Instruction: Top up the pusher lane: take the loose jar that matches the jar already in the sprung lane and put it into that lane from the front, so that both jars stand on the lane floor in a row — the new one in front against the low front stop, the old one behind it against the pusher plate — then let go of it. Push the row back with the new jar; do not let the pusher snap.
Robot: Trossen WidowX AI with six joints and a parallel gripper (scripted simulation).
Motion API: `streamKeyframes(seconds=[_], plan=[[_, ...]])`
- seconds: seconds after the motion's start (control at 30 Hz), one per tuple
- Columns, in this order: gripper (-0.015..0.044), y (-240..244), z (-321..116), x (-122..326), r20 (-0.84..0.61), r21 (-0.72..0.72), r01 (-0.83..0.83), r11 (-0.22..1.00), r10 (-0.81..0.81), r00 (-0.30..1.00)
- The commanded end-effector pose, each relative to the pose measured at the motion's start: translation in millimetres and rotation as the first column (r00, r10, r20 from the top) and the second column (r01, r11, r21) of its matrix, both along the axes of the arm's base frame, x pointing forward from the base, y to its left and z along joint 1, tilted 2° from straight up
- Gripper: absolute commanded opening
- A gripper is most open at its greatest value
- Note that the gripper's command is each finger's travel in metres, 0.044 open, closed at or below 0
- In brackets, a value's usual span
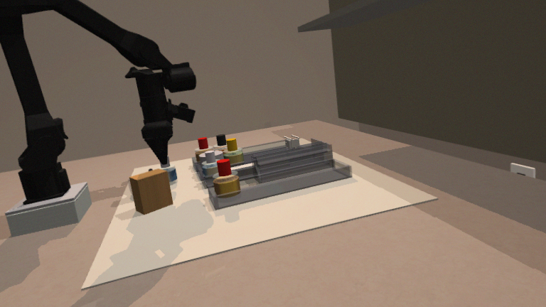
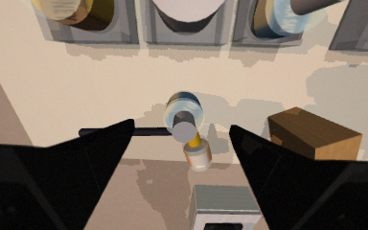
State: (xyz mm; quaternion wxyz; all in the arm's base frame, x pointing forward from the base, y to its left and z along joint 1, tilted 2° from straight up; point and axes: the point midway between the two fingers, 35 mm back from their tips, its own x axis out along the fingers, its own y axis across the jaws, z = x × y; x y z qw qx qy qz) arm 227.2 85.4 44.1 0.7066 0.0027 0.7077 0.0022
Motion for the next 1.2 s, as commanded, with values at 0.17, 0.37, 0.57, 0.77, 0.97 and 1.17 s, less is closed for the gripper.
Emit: streamKeyframes(seconds=[0.17,0.37,0.57,0.77,0.97,1.17], plan=[[0.044,-0.7,-14.9,-1.3,-0.006,-0.005,0.001,1.0,-0.001,1.0],[0.044,-0.8,-24.7,-1.6,-0.006,-0.005,0.001,1.0,-0.001,1.0],[0.044,-0.9,-31.9,-2.1,-0.006,-0.005,0.001,1.0,-0.001,1.0],[0.0282,-0.9,-31.9,-2.1,-0.006,-0.005,0.001,1.0,-0.001,1.0],[0.0184,-0.9,-31.9,-2.1,-0.006,-0.005,0.001,1.0,-0.001,1.0],[0.0085,-0.5,-28.0,-1.5,-0.006,-0.005,0.001,1.0,-0.001,1.0]])
